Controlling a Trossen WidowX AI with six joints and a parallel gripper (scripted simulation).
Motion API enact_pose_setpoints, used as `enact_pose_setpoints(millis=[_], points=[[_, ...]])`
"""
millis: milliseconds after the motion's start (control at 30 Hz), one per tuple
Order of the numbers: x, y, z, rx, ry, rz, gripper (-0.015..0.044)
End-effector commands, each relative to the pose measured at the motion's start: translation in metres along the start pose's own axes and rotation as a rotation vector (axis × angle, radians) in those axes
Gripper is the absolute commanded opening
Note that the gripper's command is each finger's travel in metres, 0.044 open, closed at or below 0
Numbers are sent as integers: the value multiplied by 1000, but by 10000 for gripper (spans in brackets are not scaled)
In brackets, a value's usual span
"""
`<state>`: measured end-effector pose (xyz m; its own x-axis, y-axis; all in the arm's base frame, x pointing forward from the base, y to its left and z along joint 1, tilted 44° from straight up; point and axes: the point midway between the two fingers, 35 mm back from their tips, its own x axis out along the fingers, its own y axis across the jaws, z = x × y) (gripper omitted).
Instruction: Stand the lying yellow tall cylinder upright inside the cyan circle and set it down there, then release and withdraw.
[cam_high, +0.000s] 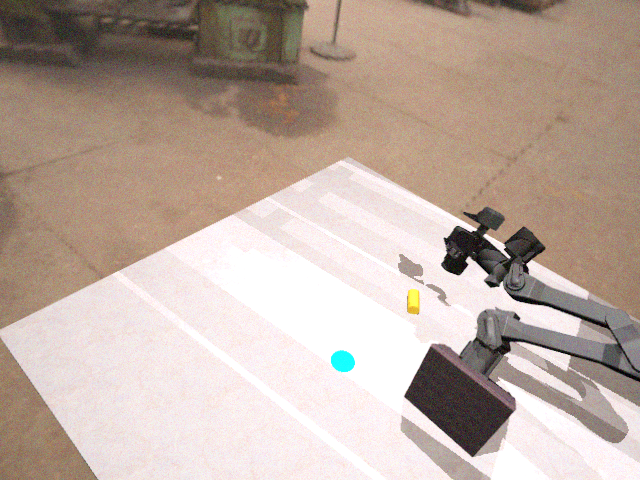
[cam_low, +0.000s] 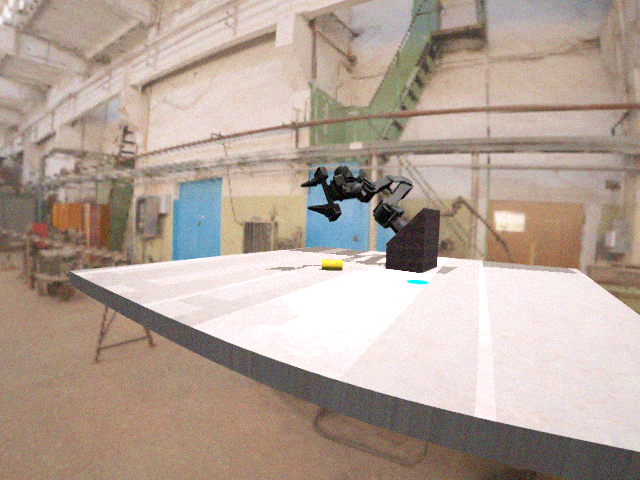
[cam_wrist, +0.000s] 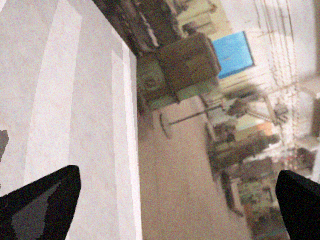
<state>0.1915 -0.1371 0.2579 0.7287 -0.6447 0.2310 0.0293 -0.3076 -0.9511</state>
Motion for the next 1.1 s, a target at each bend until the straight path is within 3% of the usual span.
enact_pose_setpoints(millis=[0, 100, 500, 800, 1067], points=[[1, 1, 0, 9, -1, 6, 374], [7, 10, 5, 130, -7, 96, 309], [23, 59, 24, 683, 163, 533, 309], [18, 88, 33, 985, 479, 750, 309], [9, 104, 36, 1159, 838, 803, 309]])
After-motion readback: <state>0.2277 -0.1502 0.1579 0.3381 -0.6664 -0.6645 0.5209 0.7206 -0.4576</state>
